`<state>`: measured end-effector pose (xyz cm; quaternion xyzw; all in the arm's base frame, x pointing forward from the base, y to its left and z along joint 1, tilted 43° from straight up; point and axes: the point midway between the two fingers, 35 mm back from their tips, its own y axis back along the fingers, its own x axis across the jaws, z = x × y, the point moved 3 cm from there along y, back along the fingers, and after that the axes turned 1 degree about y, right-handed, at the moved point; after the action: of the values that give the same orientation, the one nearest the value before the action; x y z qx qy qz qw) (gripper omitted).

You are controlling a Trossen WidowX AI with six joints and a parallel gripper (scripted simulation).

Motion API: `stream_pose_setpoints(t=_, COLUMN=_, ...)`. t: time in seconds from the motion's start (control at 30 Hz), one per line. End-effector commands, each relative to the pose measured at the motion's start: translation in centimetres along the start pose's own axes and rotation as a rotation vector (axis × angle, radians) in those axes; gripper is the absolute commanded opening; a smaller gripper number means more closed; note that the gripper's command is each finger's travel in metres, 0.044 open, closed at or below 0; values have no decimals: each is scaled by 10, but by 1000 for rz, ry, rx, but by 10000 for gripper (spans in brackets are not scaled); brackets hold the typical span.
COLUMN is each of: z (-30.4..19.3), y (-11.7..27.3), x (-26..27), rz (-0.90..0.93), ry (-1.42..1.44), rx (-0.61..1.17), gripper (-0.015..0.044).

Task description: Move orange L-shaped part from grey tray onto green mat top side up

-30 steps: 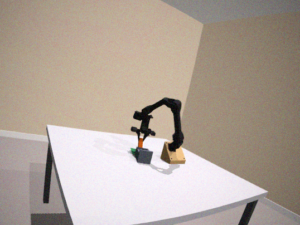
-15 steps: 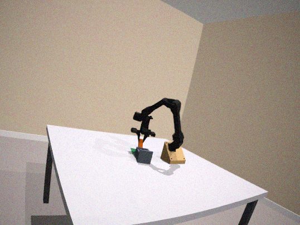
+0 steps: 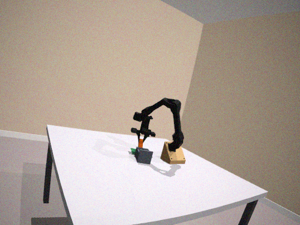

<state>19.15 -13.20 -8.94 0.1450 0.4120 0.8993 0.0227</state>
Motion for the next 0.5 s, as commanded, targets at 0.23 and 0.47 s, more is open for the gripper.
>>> stream_pose_setpoints(t=0.23, z=-2, y=25, x=-3, rz=-1, ry=-2, rx=0, gripper=341)
stream_pose_setpoints(t=0.47, z=0, y=88, x=1, rz=0, ry=-6, rx=-2, gripper=400)
